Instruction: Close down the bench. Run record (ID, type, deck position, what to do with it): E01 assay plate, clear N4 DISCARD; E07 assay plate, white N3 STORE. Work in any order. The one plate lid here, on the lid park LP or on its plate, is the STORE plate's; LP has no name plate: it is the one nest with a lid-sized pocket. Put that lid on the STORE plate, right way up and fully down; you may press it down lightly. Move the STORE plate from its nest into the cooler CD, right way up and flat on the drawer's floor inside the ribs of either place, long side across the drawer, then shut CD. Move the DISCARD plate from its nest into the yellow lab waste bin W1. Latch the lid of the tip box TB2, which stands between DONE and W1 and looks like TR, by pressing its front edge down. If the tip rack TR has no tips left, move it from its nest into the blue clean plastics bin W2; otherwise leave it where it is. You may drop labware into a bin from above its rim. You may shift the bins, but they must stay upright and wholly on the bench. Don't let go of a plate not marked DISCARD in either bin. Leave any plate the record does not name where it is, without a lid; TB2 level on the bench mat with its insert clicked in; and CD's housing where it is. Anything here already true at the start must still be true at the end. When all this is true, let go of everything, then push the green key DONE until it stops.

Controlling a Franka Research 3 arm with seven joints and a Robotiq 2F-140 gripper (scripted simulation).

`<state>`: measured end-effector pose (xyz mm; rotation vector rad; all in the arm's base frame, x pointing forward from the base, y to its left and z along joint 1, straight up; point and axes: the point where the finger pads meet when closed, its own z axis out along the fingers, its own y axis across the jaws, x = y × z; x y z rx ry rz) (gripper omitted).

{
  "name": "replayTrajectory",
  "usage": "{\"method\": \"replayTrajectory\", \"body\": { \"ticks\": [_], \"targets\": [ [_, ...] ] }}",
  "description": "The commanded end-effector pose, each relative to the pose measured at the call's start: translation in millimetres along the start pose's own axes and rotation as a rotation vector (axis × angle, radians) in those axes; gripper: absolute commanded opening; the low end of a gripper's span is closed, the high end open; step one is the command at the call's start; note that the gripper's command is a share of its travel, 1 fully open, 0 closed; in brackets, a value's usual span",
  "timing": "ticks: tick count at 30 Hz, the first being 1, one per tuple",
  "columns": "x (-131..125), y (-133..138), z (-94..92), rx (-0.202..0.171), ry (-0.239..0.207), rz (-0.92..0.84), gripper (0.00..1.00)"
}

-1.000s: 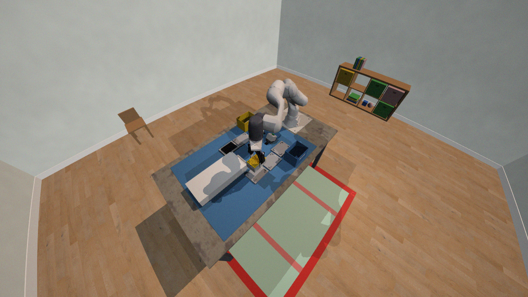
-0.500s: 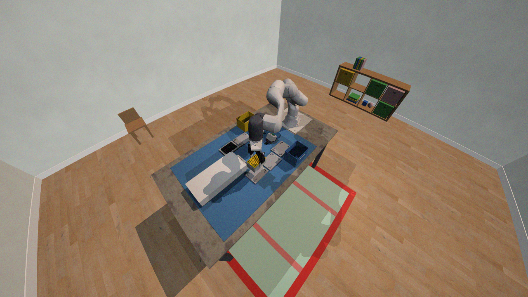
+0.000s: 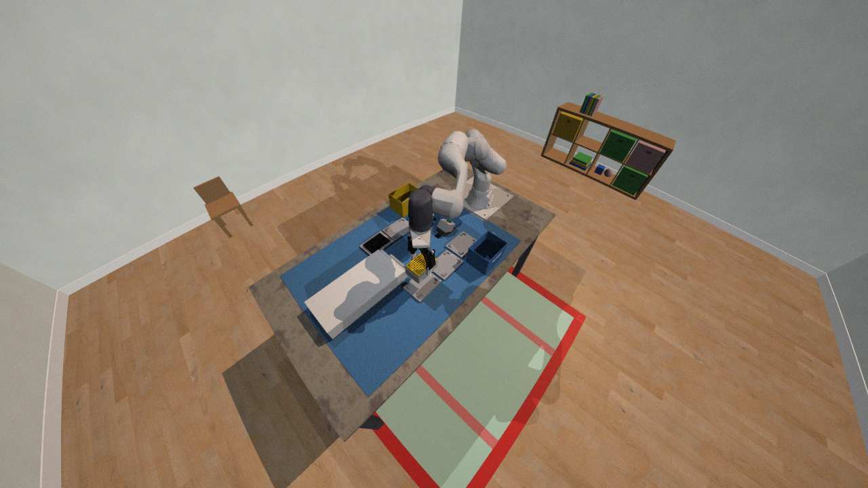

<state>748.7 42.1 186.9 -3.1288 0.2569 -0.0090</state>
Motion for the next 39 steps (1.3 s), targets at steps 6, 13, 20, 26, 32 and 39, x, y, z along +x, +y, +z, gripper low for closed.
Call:
{"method": "replayTrajectory", "body": {
  "ticks": [6,13,20,26,32,39],
  "targets": [
    [0.2,-0.5,-2.9,0.002,0.002,-0.004,0.0],
    [0.2,-0.5,-2.9,0.002,0.002,-0.004,0.0],
    [-9.7,-4.4,-2.9,0.002,0.002,0.03,0.0],
    [-24.5,-10.3,-2.8,0.002,0.002,0.03,0.0],
    [-34.5,-14.3,-2.8,0.002,0.002,0.03,0.0],
    [-51.8,-21.2,-2.8,0.002,0.002,0.03,0.0]
  ]
}}
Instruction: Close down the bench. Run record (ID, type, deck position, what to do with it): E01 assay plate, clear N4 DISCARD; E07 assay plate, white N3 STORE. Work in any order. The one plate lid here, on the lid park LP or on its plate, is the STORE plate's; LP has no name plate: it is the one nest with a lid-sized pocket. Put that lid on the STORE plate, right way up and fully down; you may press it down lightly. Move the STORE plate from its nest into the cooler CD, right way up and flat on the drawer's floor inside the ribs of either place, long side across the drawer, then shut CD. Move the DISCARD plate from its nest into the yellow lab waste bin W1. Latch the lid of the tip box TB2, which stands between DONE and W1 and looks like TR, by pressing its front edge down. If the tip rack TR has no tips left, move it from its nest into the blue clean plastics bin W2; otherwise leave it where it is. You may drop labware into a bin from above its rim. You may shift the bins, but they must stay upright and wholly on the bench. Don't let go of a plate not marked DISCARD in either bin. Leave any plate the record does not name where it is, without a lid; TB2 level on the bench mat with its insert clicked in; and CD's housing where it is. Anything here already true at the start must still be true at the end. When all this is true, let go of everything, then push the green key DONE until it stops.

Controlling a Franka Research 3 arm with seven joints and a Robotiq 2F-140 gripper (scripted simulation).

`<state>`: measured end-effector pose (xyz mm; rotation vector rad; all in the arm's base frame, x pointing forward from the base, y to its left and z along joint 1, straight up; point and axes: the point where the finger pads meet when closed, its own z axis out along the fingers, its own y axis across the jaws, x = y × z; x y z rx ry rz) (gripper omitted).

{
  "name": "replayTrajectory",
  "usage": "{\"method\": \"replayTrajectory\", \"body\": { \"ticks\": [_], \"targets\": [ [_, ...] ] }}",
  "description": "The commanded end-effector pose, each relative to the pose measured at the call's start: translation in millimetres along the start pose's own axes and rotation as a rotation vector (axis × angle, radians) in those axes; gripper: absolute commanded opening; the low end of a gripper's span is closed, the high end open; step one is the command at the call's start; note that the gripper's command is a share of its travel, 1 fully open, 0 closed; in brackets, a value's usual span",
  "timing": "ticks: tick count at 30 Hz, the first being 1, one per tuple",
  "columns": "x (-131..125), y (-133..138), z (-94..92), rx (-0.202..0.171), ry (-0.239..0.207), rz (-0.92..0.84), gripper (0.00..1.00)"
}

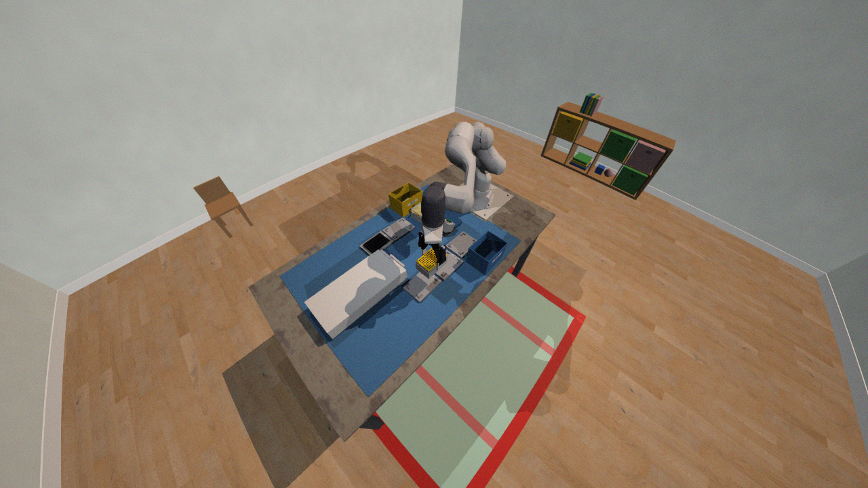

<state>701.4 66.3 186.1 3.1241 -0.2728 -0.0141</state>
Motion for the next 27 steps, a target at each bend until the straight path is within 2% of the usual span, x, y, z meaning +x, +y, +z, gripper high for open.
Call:
{"method": "replayTrajectory", "body": {
  "ticks": [1,27],
  "targets": [
    [-3.8,-5.9,-3.4,0.011,0.015,0.02,0.0],
    [-58.5,-27.0,-2.8,0.011,0.015,0.02,0.0]
  ]
}}
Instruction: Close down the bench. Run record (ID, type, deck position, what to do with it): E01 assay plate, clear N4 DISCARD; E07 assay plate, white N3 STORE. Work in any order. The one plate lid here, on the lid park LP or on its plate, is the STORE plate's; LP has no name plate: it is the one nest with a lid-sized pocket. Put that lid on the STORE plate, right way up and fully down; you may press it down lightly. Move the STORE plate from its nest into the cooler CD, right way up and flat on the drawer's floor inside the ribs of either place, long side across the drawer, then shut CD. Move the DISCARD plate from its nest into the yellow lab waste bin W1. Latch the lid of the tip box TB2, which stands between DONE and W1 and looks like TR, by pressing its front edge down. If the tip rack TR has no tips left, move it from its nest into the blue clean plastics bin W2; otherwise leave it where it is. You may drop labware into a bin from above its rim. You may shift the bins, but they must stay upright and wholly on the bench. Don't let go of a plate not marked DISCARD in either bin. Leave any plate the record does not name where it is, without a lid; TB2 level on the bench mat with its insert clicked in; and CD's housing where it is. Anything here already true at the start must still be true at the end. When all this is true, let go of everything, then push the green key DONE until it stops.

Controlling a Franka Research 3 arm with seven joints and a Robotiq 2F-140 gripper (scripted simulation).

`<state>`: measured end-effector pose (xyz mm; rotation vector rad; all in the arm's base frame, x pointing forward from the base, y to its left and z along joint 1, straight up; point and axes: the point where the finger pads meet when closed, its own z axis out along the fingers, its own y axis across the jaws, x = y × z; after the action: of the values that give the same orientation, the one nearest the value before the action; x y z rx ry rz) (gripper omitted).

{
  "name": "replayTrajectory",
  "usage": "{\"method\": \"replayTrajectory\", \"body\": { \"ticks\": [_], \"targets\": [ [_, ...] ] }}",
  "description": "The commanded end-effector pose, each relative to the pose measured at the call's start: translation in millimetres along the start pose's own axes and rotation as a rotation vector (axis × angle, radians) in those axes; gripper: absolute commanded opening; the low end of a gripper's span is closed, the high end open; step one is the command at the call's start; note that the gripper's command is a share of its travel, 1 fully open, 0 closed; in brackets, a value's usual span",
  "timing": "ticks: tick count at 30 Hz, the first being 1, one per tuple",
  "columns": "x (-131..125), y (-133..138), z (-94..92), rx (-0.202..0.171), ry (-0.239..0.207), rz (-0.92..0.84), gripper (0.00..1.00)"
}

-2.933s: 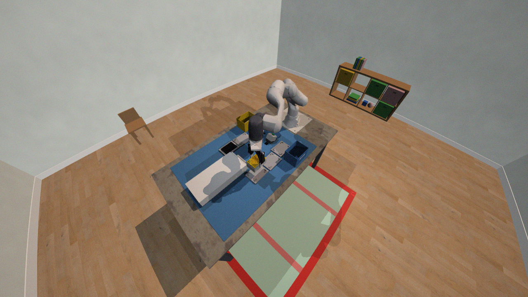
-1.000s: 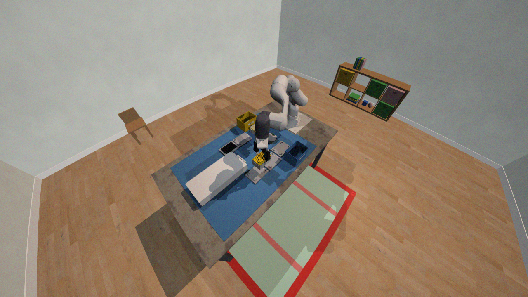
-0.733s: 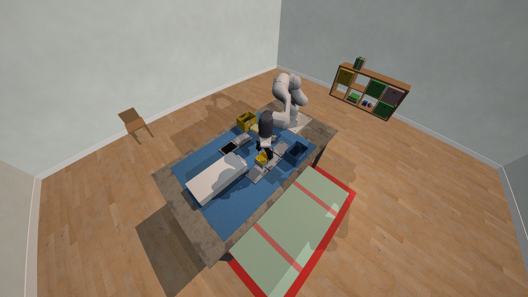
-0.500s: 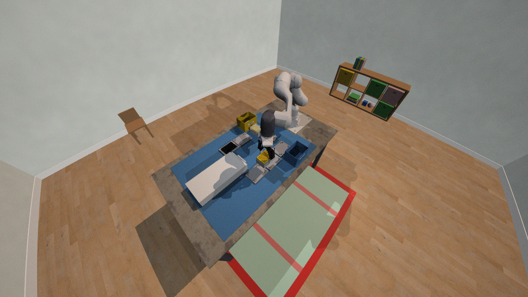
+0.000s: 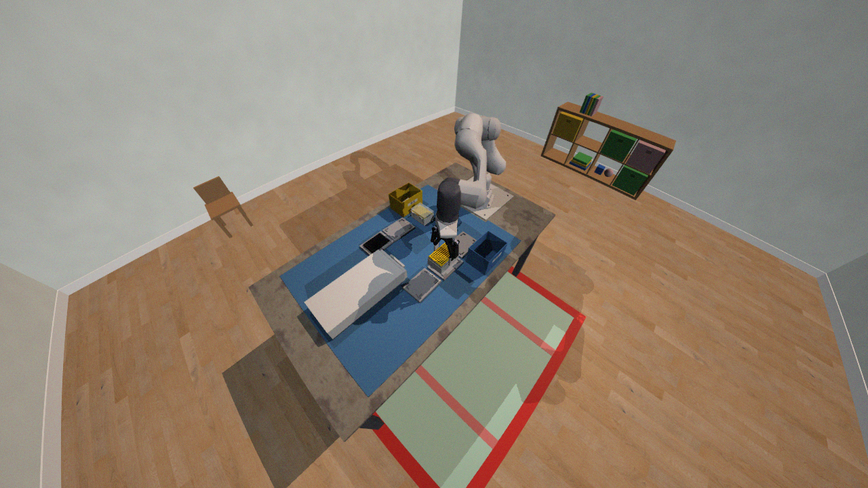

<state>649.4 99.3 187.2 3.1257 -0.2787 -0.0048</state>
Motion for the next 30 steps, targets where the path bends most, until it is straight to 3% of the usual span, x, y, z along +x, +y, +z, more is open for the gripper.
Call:
{"method": "replayTrajectory", "body": {
  "ticks": [1,30],
  "targets": [
    [-4.1,-4.5,-2.0,0.008,0.01,0.016,0.0],
    [-71.4,-30.1,-1.5,0.008,0.01,0.016,0.0]
  ]
}}
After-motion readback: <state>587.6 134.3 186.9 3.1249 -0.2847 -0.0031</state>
